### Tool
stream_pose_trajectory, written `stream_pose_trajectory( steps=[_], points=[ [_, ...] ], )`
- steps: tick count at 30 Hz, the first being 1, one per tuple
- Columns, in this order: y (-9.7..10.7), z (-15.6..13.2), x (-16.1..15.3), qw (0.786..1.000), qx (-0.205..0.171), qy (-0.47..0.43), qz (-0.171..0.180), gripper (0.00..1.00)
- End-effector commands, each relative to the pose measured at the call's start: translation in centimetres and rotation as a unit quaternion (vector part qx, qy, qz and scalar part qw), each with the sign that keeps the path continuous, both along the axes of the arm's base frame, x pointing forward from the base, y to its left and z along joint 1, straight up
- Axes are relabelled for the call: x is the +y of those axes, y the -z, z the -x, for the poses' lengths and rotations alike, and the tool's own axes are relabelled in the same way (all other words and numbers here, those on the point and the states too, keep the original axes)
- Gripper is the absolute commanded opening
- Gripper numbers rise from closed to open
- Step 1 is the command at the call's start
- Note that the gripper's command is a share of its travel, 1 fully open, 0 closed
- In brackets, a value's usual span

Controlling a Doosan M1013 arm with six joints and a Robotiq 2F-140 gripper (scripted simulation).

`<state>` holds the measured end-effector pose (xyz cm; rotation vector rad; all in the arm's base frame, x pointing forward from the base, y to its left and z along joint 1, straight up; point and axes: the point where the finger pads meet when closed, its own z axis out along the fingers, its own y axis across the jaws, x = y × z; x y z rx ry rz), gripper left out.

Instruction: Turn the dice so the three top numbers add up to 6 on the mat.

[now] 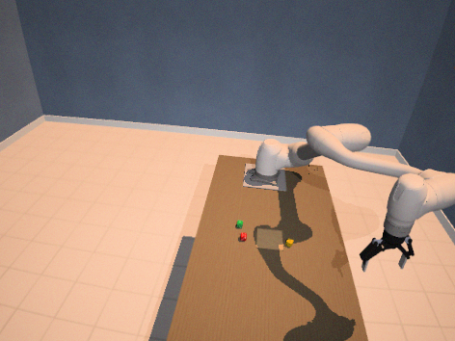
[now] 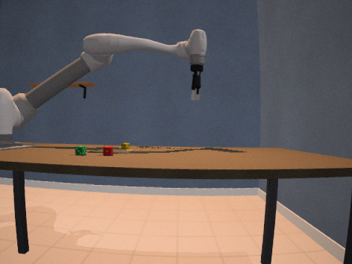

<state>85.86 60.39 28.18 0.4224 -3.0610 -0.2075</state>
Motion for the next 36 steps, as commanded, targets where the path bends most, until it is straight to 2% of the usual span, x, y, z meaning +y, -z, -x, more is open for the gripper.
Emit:
stream_pose_trajectory(
  steps=[1, 20, 23, 25, 26, 27, 28, 29, 30, 31, 34, 35, 36],
  points=[
    [0.0, 0.0, 0.0, 1.0, 0.0, 0.0, 0.0, 1.0],
    [0.0, -0.1, -0.5, 1.0, -0.001, -0.002, 0.0, 1.0],
    [-0.1, -0.8, -3.4, 1.0, -0.005, -0.012, 0.001, 1.0],
    [-0.1, -1.5, -7.2, 1.0, -0.01, -0.027, 0.002, 1.0],
    [-0.1, -1.5, -7.2, 1.0, -0.01, -0.027, 0.002, 1.0],
    [-0.1, -1.8, -9.8, 0.999, -0.014, -0.036, 0.003, 1.0],
    [-0.1, -1.8, -9.8, 0.999, -0.014, -0.036, 0.003, 1.0],
    [0.0, -2.0, -12.8, 0.999, -0.017, -0.047, 0.005, 1.0],
    [0.0, -2.0, -12.8, 0.999, -0.017, -0.047, 0.005, 1.0],
    [0.1, -2.0, -15.9, 0.998, -0.021, -0.06, 0.006, 1.0],
    [0.1, -2.1, -16.1, 0.998, -0.021, -0.06, 0.006, 1.0],
    [0.3, -1.9, -19.8, 0.997, -0.026, -0.074, 0.009, 1.0],
    [0.3, -1.9, -19.8, 0.997, -0.026, -0.074, 0.009, 1.0]
  ],
)
